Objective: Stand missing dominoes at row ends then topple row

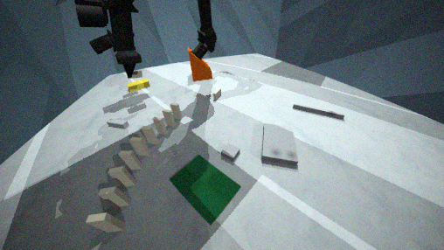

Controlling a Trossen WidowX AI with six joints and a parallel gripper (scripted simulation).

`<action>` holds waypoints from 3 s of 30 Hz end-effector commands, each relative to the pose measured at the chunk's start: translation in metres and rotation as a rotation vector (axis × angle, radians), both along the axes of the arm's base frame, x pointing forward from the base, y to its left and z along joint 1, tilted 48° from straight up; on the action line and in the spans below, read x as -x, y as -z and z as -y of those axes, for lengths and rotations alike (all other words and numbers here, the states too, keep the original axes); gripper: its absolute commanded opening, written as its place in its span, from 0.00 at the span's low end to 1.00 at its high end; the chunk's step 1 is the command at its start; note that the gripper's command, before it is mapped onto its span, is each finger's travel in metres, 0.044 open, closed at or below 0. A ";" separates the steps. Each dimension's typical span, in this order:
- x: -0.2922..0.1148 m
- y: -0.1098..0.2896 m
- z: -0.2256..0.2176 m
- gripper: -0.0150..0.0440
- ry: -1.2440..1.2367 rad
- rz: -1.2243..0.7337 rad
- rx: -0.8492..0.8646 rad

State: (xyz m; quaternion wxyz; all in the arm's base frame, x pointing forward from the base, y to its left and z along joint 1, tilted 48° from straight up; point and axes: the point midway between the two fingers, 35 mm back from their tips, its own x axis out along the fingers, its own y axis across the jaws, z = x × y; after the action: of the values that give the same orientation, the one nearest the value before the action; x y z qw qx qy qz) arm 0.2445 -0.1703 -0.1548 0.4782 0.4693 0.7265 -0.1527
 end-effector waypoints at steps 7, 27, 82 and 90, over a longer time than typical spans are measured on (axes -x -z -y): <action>-0.001 0.026 -0.003 0.30 -0.010 0.026 0.168; -0.001 0.059 -0.012 0.30 0.022 0.129 0.492; 0.019 -0.054 -0.036 0.30 0.473 0.703 1.087; 0.019 -0.054 -0.036 0.30 0.473 0.703 1.087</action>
State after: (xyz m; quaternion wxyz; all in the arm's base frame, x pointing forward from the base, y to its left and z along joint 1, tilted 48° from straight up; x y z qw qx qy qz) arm 0.2250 -0.1331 -0.1027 0.8069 0.3290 0.2320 -0.4323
